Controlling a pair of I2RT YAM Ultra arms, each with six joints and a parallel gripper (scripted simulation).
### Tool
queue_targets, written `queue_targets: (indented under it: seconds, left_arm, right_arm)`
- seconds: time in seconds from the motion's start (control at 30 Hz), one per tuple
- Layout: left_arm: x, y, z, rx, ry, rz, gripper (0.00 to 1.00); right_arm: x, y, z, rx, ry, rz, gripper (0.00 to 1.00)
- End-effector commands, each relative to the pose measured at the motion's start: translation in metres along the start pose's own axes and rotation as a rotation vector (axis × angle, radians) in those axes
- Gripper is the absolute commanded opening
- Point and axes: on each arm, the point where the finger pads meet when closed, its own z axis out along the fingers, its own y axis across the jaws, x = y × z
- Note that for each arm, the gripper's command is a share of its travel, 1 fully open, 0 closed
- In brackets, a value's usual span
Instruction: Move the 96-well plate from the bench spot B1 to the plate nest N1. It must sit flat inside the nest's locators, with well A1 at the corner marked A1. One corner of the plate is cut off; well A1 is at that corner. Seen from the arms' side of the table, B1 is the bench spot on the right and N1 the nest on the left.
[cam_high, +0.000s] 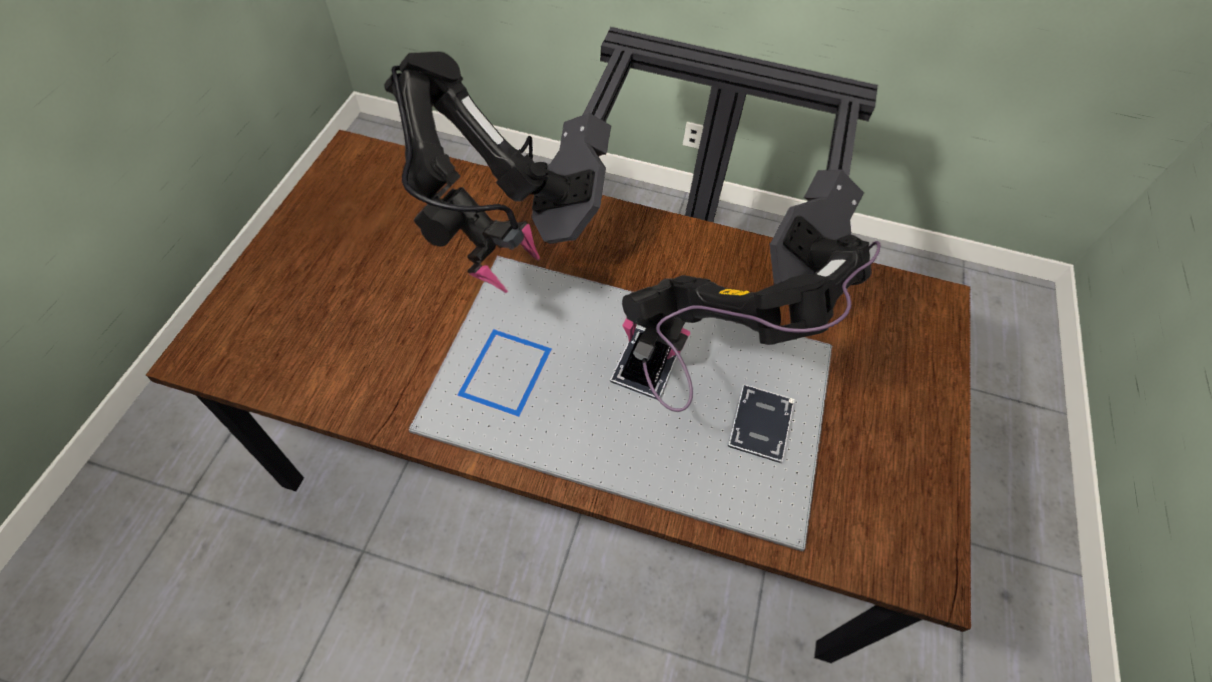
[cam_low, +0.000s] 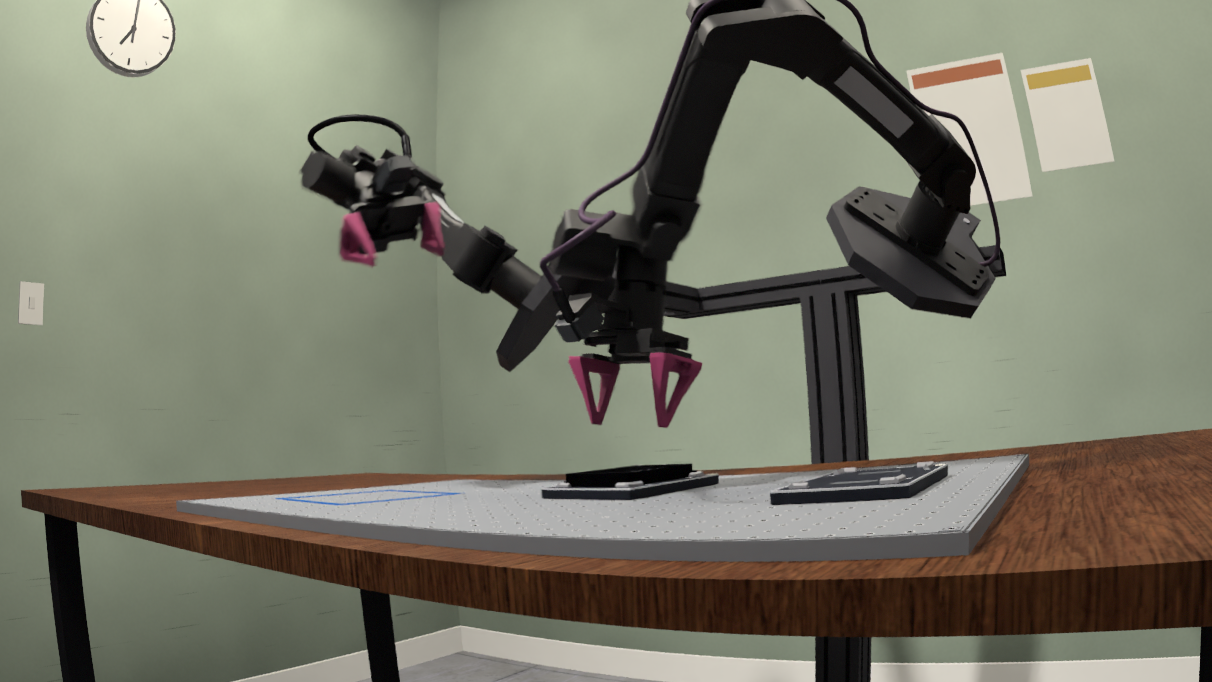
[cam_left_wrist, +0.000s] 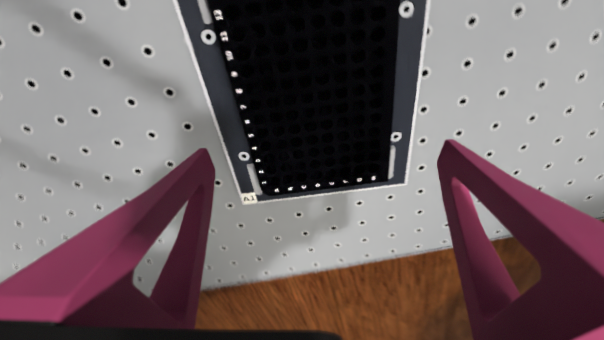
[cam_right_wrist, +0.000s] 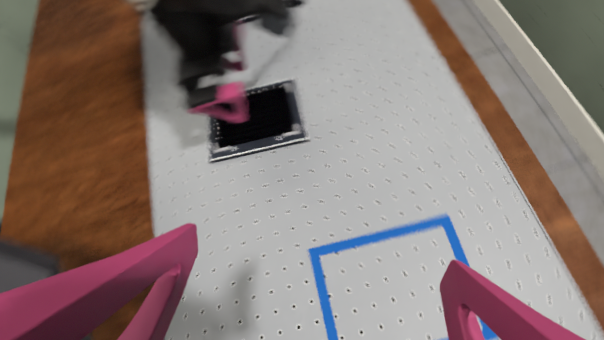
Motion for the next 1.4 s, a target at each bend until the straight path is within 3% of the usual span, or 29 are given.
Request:
queue_targets:
  seconds: [0.0,0.3,1.37]
  left_arm:
    - [0.010,0.001,-0.002,-0.078,0.134,-0.029,1.00]
    - [-0.001,-0.008,-0.001,-0.066,0.121,-0.055,1.00]
    - [0.013,0.004,0.034,-0.084,0.119,-0.043,1.00]
  right_arm:
    - [-0.001,0.037,-0.009,-0.065,0.034,-0.129,1.00]
    - [-0.016,0.065,-0.015,-0.107,-0.011,-0.296,1.00]
    - [-0.022,0.061,-0.015,-0.099,-0.030,-0.287,1.00]
